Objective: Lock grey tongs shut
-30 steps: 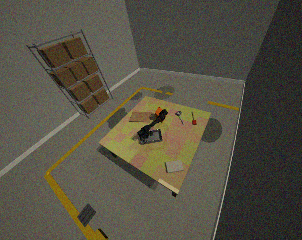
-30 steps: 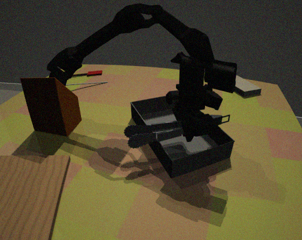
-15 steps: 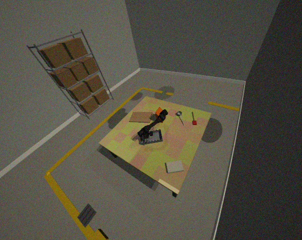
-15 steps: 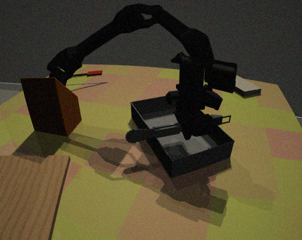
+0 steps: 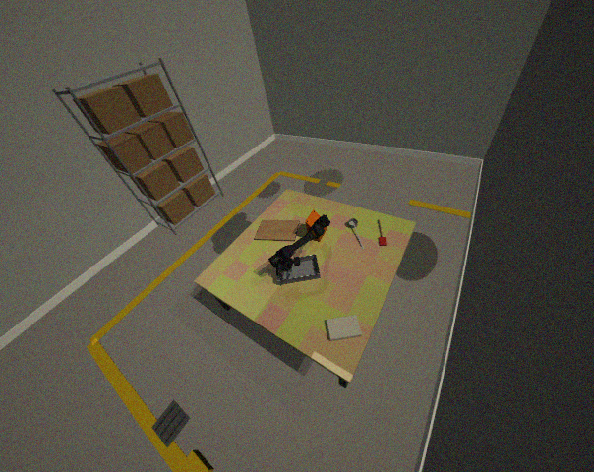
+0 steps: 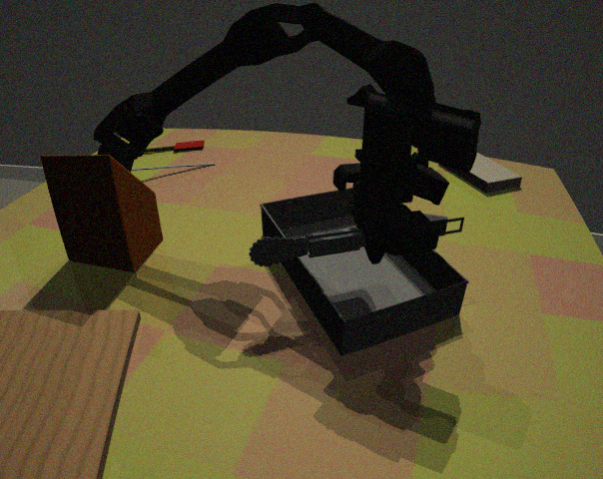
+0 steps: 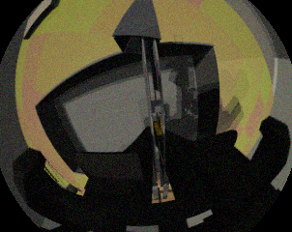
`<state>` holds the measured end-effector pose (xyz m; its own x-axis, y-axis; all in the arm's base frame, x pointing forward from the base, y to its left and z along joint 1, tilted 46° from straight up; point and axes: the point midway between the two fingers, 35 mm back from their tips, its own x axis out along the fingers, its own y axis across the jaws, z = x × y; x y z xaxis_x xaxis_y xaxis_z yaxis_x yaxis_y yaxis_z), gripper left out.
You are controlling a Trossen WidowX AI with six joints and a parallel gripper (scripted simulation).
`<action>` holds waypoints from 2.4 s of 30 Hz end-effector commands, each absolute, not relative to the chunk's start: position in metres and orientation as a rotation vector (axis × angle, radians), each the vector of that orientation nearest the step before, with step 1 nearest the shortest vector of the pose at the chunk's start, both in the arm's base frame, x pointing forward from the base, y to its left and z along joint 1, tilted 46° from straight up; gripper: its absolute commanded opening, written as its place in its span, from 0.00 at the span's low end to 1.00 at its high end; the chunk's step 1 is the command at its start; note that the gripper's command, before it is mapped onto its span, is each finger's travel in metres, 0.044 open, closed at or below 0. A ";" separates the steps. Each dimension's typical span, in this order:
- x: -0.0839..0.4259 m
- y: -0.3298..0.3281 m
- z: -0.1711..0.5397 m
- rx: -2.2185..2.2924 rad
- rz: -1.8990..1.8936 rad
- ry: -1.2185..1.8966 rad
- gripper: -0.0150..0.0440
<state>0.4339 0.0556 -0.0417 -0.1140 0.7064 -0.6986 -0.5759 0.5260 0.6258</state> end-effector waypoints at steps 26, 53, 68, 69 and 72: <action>0.433 -0.055 -0.003 0.049 1.121 1.218 0.00; 0.341 -0.201 -0.132 -0.318 1.380 0.930 0.00; 0.303 -0.234 -0.149 -0.408 1.422 0.873 0.00; 0.296 -0.239 -0.152 -0.423 1.429 0.863 0.00; 0.277 -0.253 -0.159 -0.469 1.454 0.830 0.00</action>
